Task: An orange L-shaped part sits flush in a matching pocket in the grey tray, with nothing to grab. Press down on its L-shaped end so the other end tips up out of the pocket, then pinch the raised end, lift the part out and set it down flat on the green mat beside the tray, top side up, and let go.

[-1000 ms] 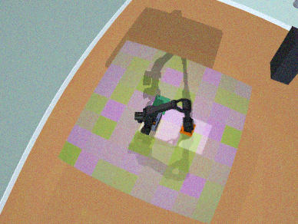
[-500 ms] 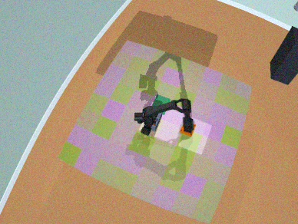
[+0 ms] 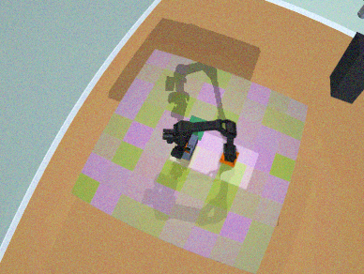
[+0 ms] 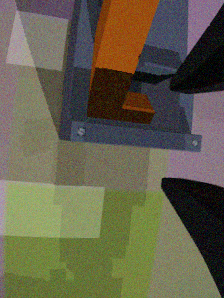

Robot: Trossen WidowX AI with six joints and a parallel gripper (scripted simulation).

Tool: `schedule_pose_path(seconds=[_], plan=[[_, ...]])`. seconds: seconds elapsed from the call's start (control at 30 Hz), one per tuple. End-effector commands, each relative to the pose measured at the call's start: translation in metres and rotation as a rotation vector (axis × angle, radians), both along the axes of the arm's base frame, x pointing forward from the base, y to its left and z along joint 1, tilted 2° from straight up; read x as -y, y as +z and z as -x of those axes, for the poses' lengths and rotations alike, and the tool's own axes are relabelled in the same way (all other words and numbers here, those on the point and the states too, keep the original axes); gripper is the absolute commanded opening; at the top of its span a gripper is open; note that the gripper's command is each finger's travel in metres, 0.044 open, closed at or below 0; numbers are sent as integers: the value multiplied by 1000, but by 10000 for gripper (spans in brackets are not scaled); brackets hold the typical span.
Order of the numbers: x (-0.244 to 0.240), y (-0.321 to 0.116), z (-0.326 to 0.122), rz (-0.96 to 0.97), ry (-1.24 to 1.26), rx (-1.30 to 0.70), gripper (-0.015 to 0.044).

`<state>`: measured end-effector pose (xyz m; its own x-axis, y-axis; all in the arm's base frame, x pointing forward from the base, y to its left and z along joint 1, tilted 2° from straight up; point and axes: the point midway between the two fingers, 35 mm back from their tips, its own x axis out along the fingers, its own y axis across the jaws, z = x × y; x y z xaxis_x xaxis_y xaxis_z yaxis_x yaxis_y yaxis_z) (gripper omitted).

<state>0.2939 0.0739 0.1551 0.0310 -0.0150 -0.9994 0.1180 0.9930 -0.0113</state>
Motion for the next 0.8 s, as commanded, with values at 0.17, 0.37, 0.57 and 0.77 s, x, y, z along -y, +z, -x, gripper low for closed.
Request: schedule_pose_path(seconds=[0.17,0.37,0.57,0.77], plan=[[1,7,2,-1,1,5,180],[1,7,2,-1,1,5,180],[1,7,2,-1,1,5,180],[1,7,2,-1,1,5,180]])
